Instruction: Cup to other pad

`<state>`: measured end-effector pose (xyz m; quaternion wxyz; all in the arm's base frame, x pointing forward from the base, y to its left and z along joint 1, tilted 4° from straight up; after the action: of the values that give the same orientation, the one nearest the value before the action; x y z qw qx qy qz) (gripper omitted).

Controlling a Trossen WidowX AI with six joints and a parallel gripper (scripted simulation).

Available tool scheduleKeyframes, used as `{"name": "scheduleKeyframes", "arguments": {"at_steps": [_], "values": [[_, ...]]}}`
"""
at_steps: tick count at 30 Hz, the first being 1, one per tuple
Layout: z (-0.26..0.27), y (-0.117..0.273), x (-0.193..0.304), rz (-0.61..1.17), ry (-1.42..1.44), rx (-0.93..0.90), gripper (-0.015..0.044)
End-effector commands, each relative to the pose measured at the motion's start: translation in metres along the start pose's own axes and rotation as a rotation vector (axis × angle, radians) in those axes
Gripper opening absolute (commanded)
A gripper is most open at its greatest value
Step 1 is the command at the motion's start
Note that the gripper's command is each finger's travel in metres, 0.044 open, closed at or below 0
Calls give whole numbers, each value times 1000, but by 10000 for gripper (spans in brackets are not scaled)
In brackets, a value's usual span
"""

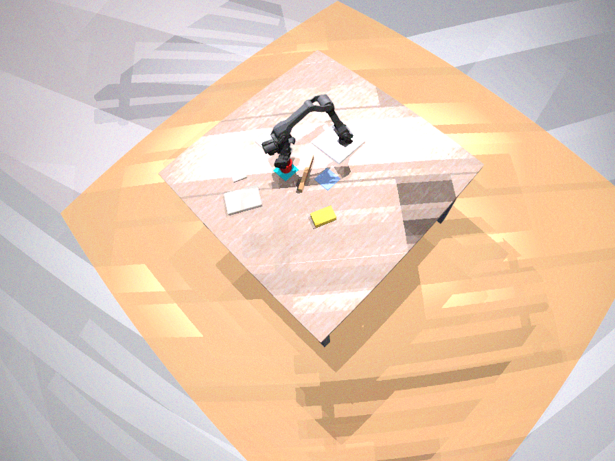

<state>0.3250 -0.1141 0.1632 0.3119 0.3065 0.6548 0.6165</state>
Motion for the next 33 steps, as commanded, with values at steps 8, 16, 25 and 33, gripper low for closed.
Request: {"name": "scheduleKeyframes", "arguments": {"at_steps": [8,16,25,33], "values": [[0,0,0,0,0,0,79],[0,1,0,0,0,0,128],[0,11,0,-1,1,0,128],[1,22,-1,-1,2,0,128]]}}
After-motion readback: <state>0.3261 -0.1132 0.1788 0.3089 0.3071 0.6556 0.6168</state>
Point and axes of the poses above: the point midway between the two fingers, 35 mm back from their tips, its own y axis back along the fingers, its own z axis across the jaws, x = y × z, the point moved 10 cm from there along y, back along the fingers, and after that the axes turned 8 degrees about y, right-handed, at the moved point
